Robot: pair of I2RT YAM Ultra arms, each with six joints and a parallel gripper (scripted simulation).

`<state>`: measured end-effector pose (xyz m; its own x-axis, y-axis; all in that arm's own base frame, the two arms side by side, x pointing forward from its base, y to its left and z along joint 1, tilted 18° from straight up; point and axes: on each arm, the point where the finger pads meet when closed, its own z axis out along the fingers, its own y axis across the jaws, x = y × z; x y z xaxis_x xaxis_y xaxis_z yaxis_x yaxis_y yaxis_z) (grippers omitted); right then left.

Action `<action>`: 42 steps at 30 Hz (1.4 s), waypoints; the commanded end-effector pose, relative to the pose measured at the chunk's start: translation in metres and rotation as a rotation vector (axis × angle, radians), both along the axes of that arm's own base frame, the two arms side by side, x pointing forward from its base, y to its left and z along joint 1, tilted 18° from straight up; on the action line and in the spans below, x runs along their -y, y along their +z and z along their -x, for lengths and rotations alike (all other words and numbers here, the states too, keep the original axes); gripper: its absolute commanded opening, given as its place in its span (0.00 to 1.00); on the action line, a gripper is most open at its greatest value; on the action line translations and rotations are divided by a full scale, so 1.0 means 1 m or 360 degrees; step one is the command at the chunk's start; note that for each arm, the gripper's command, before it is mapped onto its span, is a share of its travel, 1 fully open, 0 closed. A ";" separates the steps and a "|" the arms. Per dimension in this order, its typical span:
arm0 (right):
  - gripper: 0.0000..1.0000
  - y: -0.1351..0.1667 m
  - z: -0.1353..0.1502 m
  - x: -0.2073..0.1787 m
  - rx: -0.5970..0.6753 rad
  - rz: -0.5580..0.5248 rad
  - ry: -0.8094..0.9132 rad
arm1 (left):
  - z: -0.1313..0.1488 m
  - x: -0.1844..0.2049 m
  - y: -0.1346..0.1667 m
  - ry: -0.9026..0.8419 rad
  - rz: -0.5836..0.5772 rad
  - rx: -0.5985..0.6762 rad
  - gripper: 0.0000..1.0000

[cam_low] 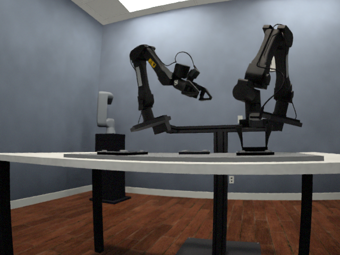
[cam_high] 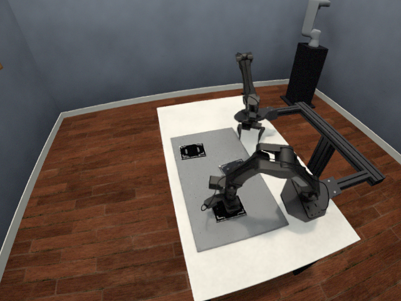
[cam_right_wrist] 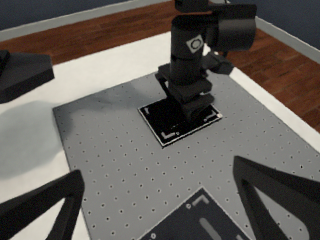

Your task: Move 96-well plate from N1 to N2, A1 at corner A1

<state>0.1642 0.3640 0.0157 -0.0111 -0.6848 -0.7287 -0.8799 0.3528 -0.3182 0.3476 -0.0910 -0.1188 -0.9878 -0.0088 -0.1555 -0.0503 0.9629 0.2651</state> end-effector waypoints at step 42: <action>1.00 0.086 0.114 0.130 -0.0245 0.0237 -0.0309 | 0.005 0.012 0.038 -0.0004 0.0002 0.0006 0.78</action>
